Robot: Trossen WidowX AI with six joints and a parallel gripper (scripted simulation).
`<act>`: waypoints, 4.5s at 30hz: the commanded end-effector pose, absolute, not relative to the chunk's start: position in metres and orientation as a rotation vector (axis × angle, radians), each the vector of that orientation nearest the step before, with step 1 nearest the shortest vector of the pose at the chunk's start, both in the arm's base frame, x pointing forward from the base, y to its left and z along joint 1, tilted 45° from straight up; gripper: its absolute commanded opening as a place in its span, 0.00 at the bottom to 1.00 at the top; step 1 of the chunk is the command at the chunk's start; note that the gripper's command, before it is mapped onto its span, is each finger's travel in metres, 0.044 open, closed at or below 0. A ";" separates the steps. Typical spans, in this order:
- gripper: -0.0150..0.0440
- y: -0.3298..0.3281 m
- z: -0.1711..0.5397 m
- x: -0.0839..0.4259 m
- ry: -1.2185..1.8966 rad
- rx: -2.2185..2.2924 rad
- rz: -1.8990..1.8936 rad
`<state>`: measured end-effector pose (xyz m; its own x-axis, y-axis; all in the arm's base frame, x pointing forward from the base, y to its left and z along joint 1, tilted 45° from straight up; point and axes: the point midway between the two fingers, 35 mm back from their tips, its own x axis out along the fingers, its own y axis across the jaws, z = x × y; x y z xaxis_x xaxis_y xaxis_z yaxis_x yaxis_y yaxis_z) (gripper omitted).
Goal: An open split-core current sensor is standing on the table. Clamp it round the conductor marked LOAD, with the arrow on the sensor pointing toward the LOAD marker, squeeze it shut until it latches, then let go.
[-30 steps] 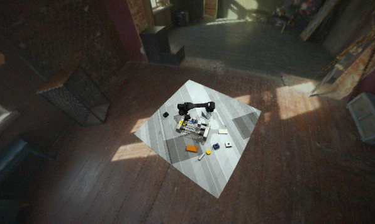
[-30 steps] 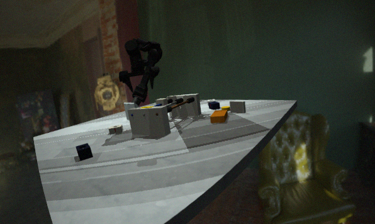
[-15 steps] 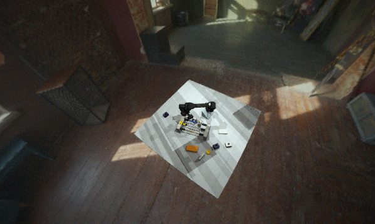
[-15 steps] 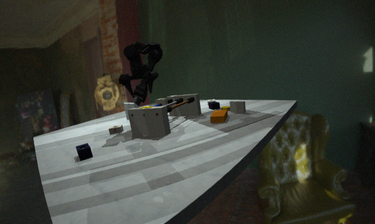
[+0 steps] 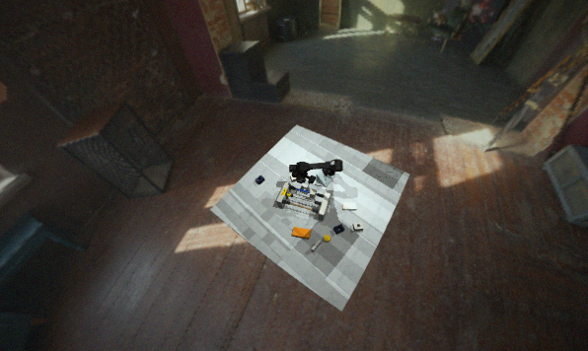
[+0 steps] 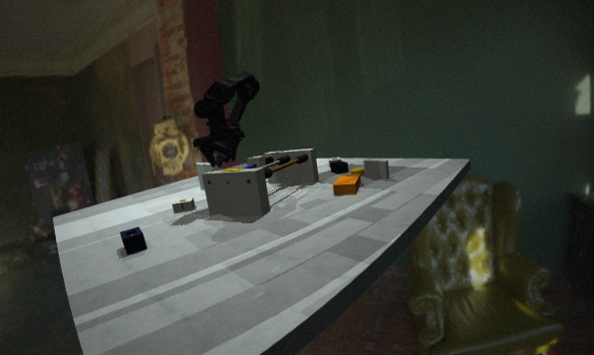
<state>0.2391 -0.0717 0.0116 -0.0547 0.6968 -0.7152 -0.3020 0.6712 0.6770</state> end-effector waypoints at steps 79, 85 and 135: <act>0.25 -0.108 0.050 0.240 1.408 0.338 0.851; 0.25 -0.113 0.057 0.240 1.404 0.335 0.856; 0.25 -0.067 0.075 0.336 0.182 -0.937 1.450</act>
<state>0.3329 -0.0683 0.0750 0.1663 0.7560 -0.6331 -0.8991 -0.1473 -0.4121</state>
